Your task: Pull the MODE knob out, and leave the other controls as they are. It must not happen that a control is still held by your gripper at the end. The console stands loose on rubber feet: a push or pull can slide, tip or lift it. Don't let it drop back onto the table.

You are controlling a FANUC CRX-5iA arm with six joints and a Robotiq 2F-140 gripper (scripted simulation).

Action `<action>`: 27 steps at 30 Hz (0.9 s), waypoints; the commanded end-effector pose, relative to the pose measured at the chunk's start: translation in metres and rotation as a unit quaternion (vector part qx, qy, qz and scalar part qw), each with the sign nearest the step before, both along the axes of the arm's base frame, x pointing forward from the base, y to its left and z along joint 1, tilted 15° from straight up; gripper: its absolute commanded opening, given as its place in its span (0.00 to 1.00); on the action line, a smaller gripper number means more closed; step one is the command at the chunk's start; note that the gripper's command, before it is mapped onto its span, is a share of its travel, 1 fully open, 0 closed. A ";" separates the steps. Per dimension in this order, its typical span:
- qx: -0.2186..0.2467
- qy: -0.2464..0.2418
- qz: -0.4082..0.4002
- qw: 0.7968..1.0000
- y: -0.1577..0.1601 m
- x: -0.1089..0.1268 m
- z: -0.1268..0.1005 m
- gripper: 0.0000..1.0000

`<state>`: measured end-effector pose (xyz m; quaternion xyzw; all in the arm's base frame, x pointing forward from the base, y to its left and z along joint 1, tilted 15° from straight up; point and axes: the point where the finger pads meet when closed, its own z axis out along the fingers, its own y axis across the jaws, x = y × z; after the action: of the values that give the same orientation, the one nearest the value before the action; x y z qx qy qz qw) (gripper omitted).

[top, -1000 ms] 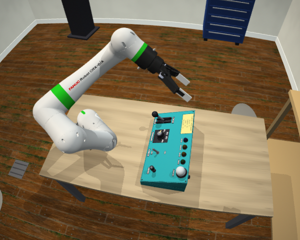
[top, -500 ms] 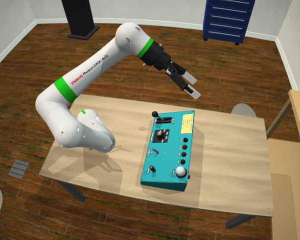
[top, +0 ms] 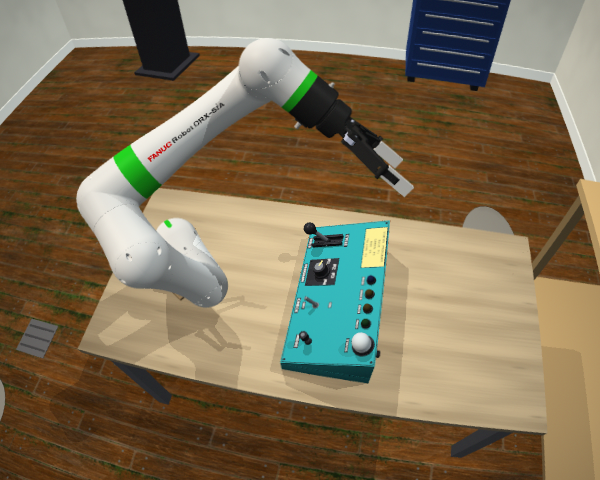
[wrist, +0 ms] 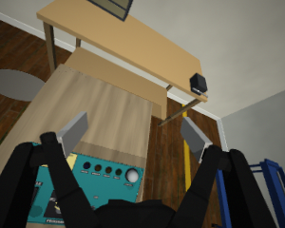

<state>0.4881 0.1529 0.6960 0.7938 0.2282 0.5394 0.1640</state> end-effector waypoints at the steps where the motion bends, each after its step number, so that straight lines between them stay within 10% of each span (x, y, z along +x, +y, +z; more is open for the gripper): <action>1: -0.014 -0.002 0.002 1.000 -0.005 0.012 0.021 1.00; 27: -0.052 -0.003 0.012 0.999 -0.026 0.044 0.075 1.00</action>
<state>0.5321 0.1267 0.7710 0.7792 0.2647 0.5318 0.1997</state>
